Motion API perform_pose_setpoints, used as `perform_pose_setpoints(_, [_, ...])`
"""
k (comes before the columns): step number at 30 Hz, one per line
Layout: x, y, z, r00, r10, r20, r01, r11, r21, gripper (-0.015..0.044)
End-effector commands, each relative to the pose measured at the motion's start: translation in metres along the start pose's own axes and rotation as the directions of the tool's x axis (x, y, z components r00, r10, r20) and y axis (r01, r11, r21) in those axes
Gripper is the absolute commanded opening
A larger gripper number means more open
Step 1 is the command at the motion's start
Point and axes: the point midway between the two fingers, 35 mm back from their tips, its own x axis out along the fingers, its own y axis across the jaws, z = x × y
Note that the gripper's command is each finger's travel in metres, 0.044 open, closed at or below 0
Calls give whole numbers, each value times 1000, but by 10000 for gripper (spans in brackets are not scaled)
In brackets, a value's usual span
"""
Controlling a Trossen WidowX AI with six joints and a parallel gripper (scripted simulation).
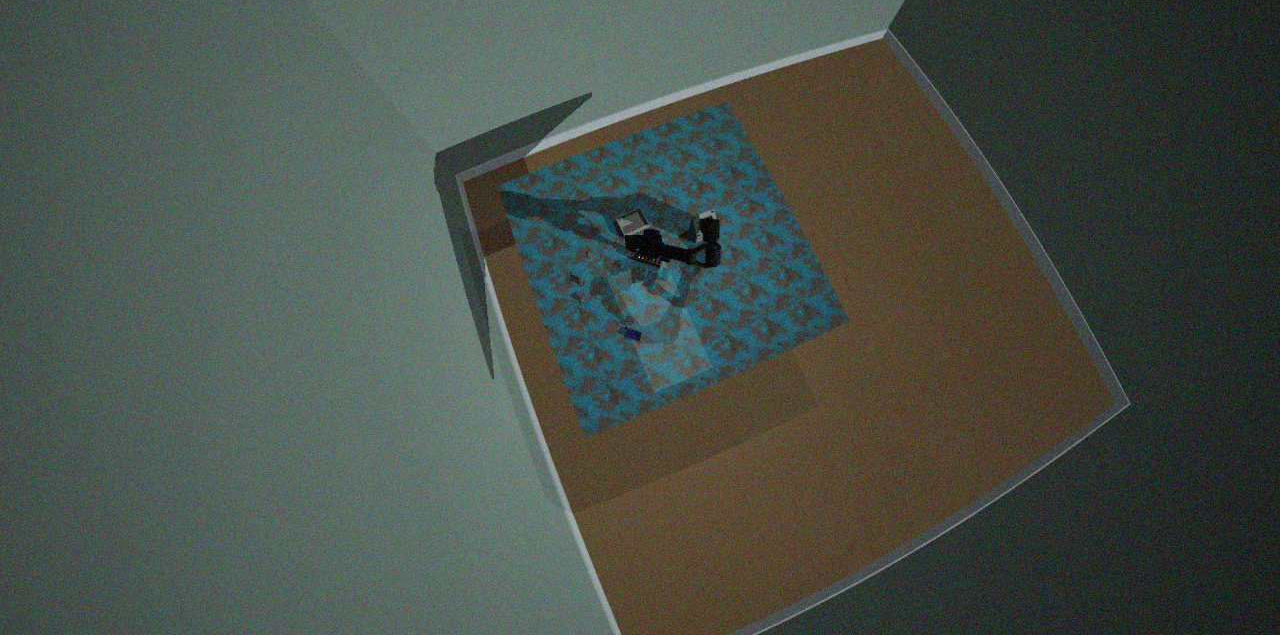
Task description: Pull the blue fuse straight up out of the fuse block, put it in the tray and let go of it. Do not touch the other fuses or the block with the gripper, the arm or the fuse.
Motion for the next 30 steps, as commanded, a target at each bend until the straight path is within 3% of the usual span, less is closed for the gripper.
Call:
perform_pose_setpoints(1, [-6,1,-1,1000,7,1,-7,1000,-7,0])
perform_pose_setpoints(16, [-23,2,0,1000,8,2,-8,1000,-7,0])
perform_pose_setpoints(30, [-30,61,41,1000,22,14,-22,1000,-5,0])
